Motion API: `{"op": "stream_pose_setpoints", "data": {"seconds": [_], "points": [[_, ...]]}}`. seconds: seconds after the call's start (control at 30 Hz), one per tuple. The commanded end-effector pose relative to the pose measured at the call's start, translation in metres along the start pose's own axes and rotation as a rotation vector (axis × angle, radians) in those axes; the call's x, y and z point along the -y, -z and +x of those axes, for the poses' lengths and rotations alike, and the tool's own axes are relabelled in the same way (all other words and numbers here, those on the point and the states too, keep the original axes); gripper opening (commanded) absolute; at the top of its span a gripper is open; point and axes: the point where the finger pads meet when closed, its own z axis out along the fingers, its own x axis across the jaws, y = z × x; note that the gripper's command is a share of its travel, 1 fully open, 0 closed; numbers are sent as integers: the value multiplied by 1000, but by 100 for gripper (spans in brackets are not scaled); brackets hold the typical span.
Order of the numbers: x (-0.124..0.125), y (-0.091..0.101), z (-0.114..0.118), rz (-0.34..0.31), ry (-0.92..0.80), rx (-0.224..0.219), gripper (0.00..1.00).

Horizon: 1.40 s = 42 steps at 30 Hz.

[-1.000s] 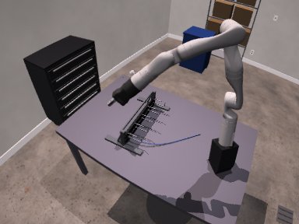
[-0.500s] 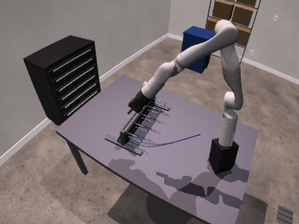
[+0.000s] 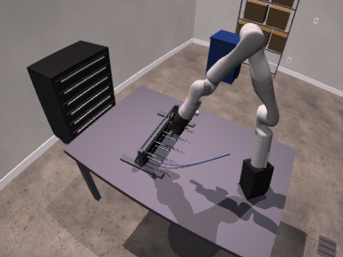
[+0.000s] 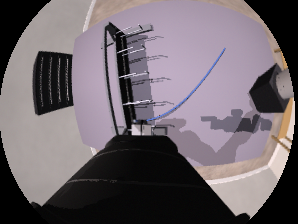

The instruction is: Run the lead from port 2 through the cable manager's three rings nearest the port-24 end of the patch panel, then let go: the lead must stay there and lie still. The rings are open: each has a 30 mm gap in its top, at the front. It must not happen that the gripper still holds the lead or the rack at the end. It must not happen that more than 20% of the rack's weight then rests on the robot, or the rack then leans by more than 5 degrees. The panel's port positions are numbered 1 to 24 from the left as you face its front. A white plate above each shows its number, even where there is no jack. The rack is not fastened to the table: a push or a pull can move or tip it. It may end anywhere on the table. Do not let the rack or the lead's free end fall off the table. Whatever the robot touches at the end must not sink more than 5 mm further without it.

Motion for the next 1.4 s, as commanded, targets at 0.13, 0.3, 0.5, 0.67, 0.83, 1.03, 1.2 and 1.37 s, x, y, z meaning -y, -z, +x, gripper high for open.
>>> {"op": "stream_pose_setpoints", "data": {"seconds": [0.13,0.3,0.5,0.67,0.83,1.03,1.2,1.37], "points": [[52,-6,41,72,-123,-62,0],[91,-6,84,135,-250,-115,0],[124,0,129,197,-377,-161,0],[136,3,147,224,-431,-179,0],[151,10,173,260,-504,-202,0],[162,16,195,291,-568,-221,0],[166,19,205,306,-597,-229,0],[169,21,212,315,-617,-234,0]]}}
